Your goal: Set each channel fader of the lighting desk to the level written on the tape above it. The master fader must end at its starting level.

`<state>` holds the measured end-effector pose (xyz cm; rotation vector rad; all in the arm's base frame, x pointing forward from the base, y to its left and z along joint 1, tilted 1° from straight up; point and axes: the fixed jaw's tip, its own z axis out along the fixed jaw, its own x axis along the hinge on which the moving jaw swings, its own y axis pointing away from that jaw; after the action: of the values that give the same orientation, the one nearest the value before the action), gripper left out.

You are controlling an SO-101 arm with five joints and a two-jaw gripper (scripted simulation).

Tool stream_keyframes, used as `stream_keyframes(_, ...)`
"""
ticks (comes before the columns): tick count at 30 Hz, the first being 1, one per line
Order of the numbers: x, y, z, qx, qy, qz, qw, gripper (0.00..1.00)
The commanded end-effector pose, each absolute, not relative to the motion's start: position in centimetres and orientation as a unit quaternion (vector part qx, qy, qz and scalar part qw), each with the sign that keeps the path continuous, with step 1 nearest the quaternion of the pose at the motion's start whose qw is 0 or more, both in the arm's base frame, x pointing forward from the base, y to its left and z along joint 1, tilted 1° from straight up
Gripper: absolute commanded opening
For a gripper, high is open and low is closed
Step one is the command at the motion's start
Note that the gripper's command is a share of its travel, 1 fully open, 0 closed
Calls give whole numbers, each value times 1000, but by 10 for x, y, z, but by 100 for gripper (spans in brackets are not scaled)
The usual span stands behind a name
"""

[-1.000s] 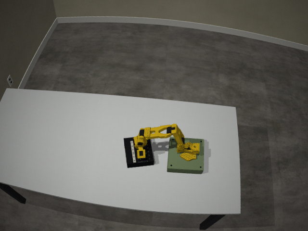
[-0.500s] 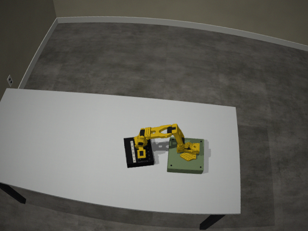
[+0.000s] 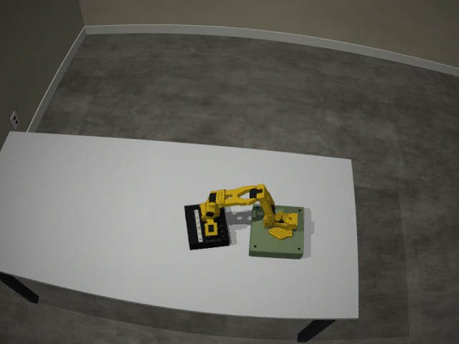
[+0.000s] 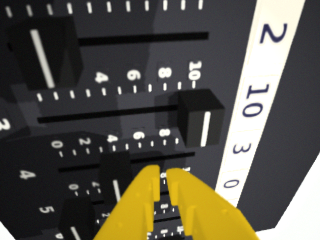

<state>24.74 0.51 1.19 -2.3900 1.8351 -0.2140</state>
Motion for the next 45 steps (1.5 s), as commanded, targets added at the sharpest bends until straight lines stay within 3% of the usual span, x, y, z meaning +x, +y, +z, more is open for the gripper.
stream_keyframes(1,219,-4,-20,-787,617,-6,4,0)
stream_keyframes(21,219,-4,-22,-787,617,-6,4,0)
stream_keyframes(45,251,5,-21,-787,617,-5,5,0)
